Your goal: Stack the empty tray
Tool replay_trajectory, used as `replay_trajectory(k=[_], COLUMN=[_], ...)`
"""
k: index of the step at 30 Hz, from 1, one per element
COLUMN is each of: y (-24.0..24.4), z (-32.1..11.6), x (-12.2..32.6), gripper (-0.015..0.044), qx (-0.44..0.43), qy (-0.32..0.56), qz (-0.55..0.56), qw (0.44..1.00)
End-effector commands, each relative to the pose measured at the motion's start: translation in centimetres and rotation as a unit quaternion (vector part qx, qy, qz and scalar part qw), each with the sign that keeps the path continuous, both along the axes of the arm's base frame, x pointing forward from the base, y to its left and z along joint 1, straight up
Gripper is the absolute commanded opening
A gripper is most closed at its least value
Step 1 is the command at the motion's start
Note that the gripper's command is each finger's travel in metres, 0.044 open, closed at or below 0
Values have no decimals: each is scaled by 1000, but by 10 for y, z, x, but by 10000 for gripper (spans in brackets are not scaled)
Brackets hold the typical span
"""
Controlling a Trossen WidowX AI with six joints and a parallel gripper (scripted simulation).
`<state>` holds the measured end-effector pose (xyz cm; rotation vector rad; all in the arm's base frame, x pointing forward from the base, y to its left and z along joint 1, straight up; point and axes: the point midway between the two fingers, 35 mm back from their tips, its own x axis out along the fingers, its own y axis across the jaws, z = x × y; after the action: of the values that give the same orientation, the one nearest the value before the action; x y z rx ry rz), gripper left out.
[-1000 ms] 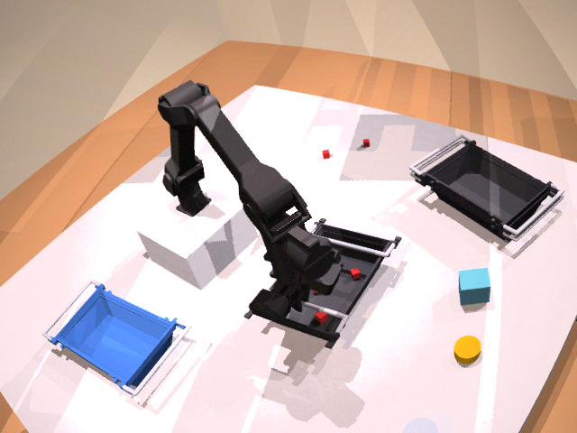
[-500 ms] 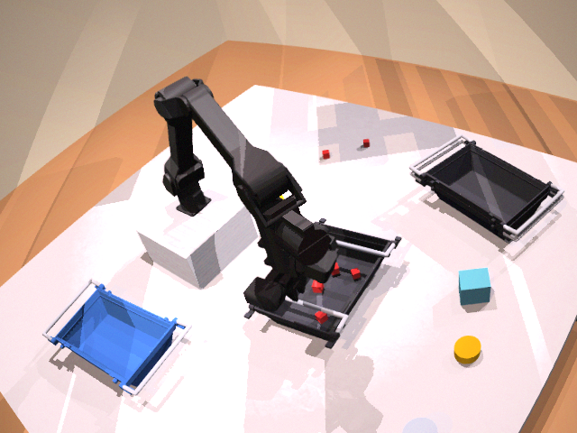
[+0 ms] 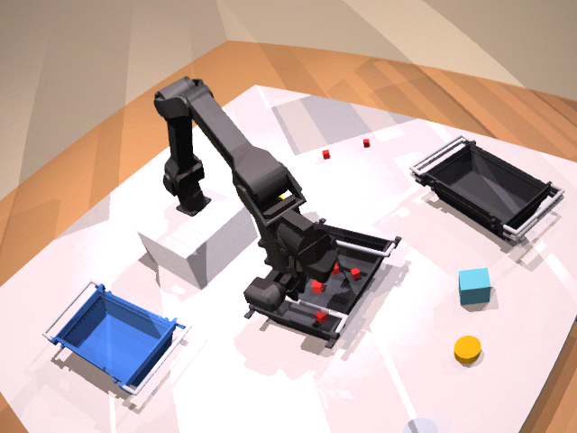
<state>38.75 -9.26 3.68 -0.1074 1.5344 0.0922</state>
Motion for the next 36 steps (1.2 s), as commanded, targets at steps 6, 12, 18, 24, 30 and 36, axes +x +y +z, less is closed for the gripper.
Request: replay_trajectory(k=[6,12,18,24,30,36], y=[0,0,0,0,0,0], z=[0,0,0,0,0,0], x=[0,0,0,0,0,0], gripper=[0,0,0,0,0,0], qx=[0,0,0,0,0,0], qy=[0,0,0,0,0,0], qz=[0,0,0,0,0,0], qw=[1000,1000,1000,1000,1000,1000])
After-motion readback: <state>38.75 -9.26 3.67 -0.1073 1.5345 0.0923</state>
